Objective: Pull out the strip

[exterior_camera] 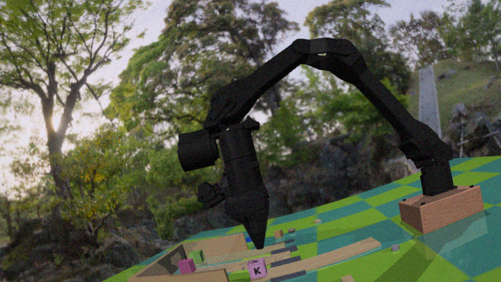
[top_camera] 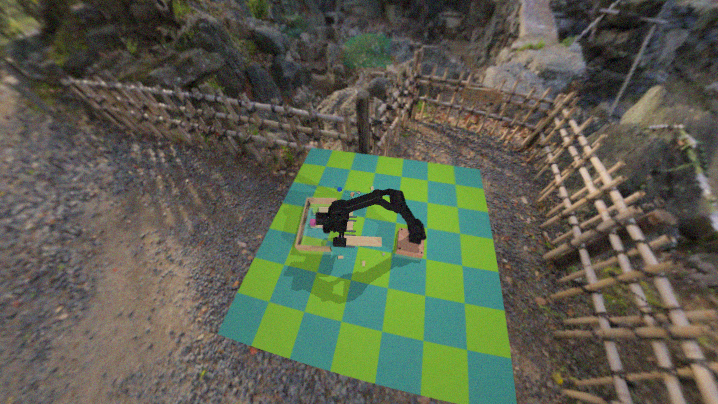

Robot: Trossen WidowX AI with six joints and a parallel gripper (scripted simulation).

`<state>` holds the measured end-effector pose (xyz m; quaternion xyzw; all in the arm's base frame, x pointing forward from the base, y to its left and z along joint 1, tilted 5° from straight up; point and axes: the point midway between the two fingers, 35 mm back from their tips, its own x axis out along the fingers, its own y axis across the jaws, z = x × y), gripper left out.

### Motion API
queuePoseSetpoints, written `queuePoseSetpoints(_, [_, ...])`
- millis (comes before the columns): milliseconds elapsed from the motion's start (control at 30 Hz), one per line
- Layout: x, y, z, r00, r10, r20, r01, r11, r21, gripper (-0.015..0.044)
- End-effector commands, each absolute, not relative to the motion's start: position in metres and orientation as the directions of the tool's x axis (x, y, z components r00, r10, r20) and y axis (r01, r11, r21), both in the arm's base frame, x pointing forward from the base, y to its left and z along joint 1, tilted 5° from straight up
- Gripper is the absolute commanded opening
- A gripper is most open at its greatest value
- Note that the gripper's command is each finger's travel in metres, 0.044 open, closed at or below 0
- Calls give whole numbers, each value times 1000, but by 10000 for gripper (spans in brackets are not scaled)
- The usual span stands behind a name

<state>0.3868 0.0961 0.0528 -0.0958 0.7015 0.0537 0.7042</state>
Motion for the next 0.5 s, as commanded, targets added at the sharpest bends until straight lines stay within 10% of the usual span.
queuePoseSetpoints(0, [401, 99, 49, 0, -60, -998, -215, 975, -59, 440])
queuePoseSetpoints(300, [406, 100, 40, 1, -60, -998, -215, 975, -59, 256])
queuePoseSetpoints(467, [407, 100, 31, 1, -60, -998, -215, 975, -59, 250])
